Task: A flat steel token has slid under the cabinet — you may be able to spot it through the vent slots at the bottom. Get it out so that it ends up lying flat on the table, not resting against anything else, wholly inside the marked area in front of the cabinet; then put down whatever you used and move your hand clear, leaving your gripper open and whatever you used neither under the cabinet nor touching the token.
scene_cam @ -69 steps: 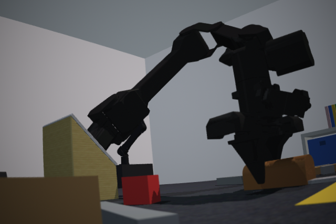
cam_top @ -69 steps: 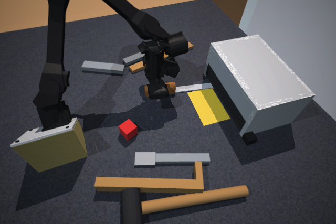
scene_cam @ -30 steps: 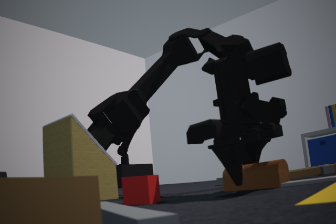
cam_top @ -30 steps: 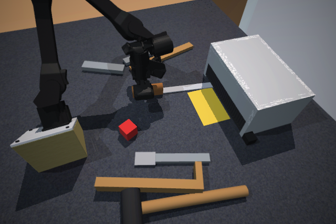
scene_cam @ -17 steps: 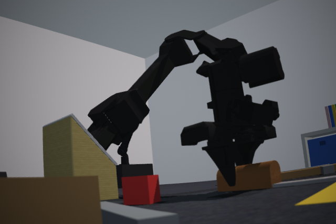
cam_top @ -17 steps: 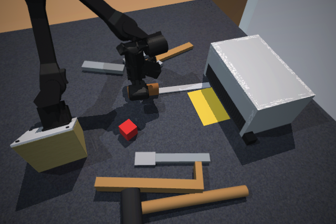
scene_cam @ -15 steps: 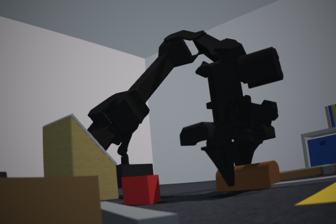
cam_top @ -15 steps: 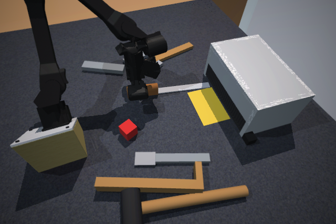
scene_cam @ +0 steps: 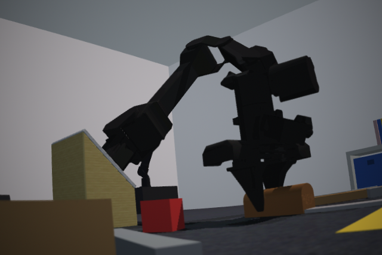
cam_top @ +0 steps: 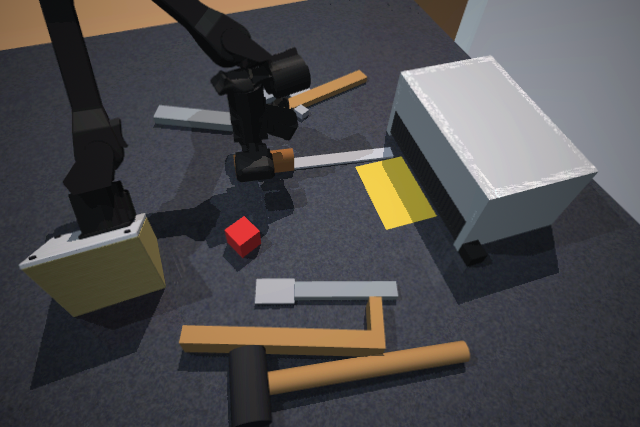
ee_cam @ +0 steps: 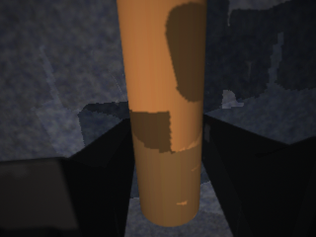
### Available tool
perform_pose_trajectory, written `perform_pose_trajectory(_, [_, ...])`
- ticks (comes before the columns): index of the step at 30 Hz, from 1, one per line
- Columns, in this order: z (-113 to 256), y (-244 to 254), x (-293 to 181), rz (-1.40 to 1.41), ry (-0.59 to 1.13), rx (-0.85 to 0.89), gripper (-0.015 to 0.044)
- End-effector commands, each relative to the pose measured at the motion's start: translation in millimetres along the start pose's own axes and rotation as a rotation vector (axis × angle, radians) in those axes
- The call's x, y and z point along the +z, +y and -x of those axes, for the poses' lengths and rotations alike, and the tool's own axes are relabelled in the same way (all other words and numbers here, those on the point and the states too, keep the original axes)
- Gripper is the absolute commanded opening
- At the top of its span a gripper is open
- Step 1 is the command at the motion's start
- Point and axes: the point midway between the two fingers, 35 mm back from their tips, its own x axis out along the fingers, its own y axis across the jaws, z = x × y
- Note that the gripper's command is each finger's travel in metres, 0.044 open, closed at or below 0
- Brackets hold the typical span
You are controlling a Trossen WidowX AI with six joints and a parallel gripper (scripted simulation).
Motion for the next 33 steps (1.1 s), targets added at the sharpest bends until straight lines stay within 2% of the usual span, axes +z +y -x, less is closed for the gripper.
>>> perform_pose_trajectory(1, [0.7,2.4,-1.6,-0.003,0.002,-0.001,0.0000])
perform_pose_trajectory(11, [3.2,9.8,-6.4,-0.010,0.005,-0.001,0.0000])
perform_pose_trajectory(19, [1.8,6.8,-5.6,-0.015,0.007,-0.002,0.0200])
perform_pose_trajectory(23, [1.8,6.8,-5.6,-0.015,0.007,-0.002,0.0200])
perform_pose_trajectory(26, [1.8,6.8,-5.6,-0.015,0.007,-0.002,0.0270])
perform_pose_trajectory(33, [1.4,6.8,-5.5,-0.014,0.005,-0.001,0.0270])
